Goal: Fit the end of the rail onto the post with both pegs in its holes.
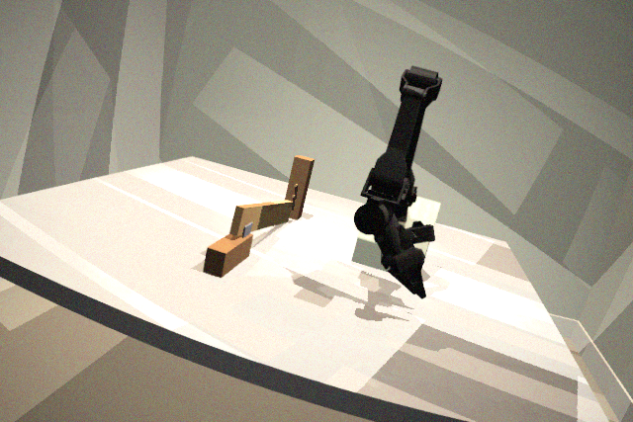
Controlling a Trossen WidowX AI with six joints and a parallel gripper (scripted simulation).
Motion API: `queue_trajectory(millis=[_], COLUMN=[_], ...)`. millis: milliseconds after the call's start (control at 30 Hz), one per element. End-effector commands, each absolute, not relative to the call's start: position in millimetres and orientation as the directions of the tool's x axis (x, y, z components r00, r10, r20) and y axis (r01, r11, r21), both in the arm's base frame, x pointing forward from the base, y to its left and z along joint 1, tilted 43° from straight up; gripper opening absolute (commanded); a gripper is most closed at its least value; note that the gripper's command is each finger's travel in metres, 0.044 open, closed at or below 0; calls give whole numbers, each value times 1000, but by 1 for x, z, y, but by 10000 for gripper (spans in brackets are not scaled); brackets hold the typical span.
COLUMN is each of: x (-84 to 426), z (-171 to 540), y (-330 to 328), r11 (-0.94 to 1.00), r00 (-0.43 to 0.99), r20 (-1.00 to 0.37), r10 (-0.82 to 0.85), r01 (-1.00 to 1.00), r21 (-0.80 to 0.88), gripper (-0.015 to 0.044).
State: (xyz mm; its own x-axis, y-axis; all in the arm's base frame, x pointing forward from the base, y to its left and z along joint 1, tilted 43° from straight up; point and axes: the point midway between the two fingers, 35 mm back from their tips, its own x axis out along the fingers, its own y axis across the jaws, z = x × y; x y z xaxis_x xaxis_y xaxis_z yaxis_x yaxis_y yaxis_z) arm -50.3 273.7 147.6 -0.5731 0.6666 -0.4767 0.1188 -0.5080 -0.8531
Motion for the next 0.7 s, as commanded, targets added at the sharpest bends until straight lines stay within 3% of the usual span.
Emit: queue_trajectory(millis=[0, 167, 667], x=[-49, -11, 194], z=[148, 156, 194], y=[274, 285, 247], r11=[-508, -520, -471], r00=[-570, -474, 89], r20=[-477, -480, -507], r10=[669, 738, 858], r01=[117, 56, -262], r21=[-853, -853, -843], gripper=[426, 440, 440])
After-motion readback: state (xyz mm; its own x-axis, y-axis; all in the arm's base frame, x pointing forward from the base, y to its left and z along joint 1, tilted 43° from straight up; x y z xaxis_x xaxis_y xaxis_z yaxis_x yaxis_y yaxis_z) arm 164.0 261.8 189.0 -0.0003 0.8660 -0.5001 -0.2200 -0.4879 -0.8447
